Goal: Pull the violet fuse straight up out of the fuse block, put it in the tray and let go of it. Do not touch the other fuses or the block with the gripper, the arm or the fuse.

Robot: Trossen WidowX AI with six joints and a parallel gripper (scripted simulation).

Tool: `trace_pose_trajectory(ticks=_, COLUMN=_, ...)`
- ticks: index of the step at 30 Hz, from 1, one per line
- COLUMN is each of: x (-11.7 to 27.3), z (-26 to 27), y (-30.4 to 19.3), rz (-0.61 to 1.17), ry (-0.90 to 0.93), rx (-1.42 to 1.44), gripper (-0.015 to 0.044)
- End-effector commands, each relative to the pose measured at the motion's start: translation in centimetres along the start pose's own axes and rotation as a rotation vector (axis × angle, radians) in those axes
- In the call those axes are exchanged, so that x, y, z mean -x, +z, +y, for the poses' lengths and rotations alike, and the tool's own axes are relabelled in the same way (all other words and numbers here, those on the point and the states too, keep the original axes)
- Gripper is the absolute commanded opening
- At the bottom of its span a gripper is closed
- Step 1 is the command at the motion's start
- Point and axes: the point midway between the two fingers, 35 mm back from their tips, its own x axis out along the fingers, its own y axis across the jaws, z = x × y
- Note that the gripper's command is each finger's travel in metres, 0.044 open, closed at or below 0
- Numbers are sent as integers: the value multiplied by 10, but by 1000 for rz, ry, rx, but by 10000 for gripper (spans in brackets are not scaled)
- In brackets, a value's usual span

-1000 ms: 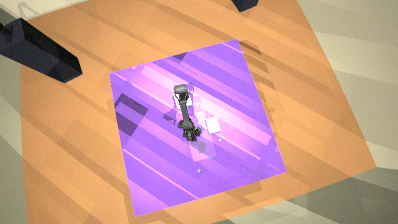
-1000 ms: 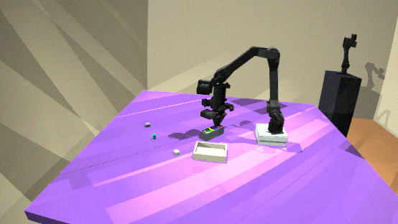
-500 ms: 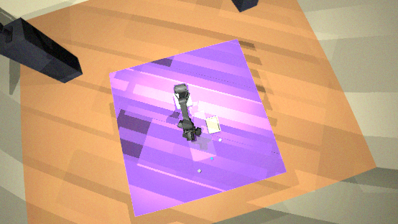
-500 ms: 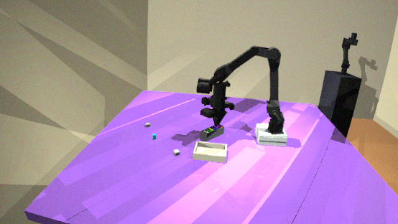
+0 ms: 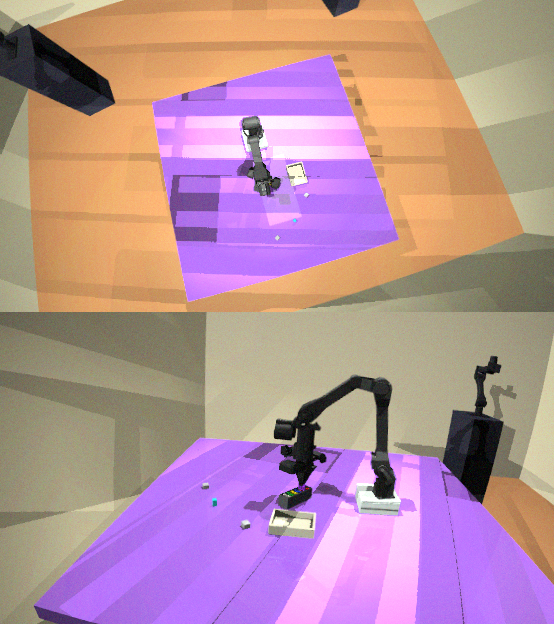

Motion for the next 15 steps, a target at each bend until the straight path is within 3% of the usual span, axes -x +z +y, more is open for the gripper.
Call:
trace_pose_trajectory(ticks=1, x=3, z=1, y=1, rz=-2, ry=2, rx=-1, gripper=0)
trace_pose_trajectory(ticks=15, x=10, z=1, y=1, rz=-1, ry=2, rx=-2, gripper=0)
